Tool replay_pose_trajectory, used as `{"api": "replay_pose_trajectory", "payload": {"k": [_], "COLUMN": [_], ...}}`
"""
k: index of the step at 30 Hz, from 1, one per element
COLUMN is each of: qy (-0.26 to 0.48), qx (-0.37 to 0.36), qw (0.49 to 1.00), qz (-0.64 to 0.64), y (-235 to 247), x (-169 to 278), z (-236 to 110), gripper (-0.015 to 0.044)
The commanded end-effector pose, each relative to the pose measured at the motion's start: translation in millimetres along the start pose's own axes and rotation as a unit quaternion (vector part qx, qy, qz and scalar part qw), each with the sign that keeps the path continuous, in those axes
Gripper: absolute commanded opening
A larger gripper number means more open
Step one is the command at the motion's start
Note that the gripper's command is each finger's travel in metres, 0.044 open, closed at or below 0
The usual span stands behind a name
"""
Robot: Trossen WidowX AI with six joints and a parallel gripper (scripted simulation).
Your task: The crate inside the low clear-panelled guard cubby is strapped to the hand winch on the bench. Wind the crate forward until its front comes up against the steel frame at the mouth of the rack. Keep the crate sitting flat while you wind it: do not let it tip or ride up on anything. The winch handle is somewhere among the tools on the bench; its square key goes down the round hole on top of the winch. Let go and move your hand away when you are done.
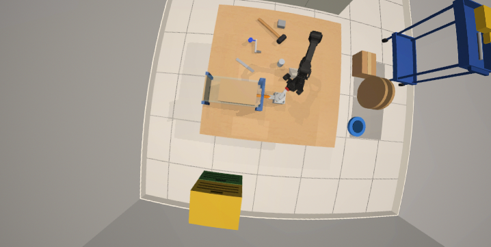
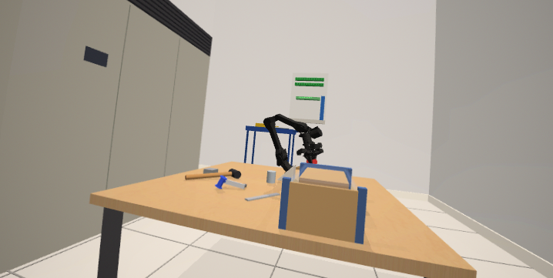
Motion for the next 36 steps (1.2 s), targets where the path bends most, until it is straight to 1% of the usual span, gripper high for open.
{"api": "replay_pose_trajectory", "payload": {"k": [1, 36], "qy": [0.005, 0.005], "qx": [0.016, 0.017], "qw": [1.0, 1.0], "qz": [0.003, 0.003], "y": [-10, -44], "x": [1, -11], "z": [3, 10], "gripper": [0.0, 0.0]}}
Point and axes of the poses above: the point midway between the two fingers, 35 mm back from their tips, its own z axis out along the fingers, its own y axis across the jaws, x = y × z, the point moved 10 cm from there along -z, back along the fingers, and after that the axes turned 10 degrees about -z, right-handed, at the moved point
